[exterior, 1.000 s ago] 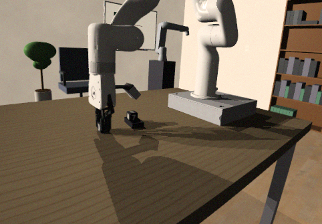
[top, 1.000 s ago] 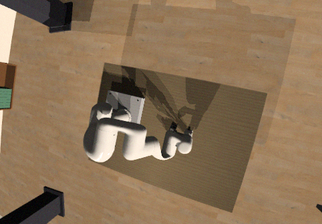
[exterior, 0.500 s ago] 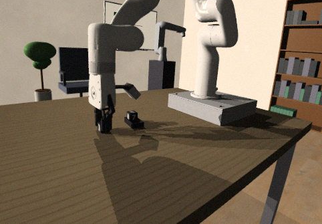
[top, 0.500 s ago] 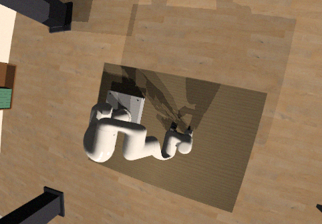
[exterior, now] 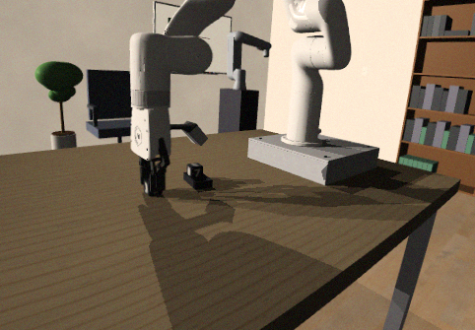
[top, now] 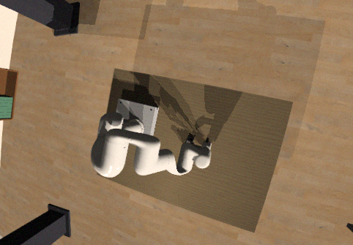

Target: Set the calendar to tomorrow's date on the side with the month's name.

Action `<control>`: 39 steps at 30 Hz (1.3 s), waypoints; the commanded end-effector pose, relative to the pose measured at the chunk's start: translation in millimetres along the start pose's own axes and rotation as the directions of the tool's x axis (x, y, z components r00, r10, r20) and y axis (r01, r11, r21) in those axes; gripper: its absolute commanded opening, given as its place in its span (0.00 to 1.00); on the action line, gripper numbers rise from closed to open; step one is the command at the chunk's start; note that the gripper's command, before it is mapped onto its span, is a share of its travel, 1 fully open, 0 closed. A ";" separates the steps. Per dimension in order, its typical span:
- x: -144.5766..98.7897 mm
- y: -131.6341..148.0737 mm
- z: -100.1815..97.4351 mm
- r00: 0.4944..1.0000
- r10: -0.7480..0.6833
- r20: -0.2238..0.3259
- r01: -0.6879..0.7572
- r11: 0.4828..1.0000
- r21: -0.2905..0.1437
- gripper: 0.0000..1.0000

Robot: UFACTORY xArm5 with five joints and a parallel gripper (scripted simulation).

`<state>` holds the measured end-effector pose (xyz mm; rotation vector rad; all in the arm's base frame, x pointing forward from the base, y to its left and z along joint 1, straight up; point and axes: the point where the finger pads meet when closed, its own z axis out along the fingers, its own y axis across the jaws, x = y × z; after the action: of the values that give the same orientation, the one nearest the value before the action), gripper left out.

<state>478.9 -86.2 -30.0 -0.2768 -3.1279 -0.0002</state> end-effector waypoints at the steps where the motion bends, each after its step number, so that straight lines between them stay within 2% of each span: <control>1: -1.7 0.0 -13.2 1.000 0.000 0.005 0.000 1.000 0.000 0.47; 9: -1.5 0.0 -54.8 1.000 0.000 0.005 0.000 1.000 0.000 0.47; 11: -1.5 0.0 -54.8 1.000 0.000 0.005 0.000 1.000 0.000 0.47; 16: -1.3 0.0 -78.0 1.000 0.000 0.005 0.000 1.000 0.000 0.47; 24: -1.3 0.0 -88.8 1.000 0.000 0.005 0.000 1.000 0.000 0.47; 25: -1.3 0.0 -88.8 1.000 0.000 0.005 0.000 1.000 0.000 1.00; 39: -1.3 0.0 -88.8 1.000 0.000 0.005 0.000 1.000 0.000 1.00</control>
<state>478.9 -86.2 57.3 -0.2769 -3.1284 -0.0001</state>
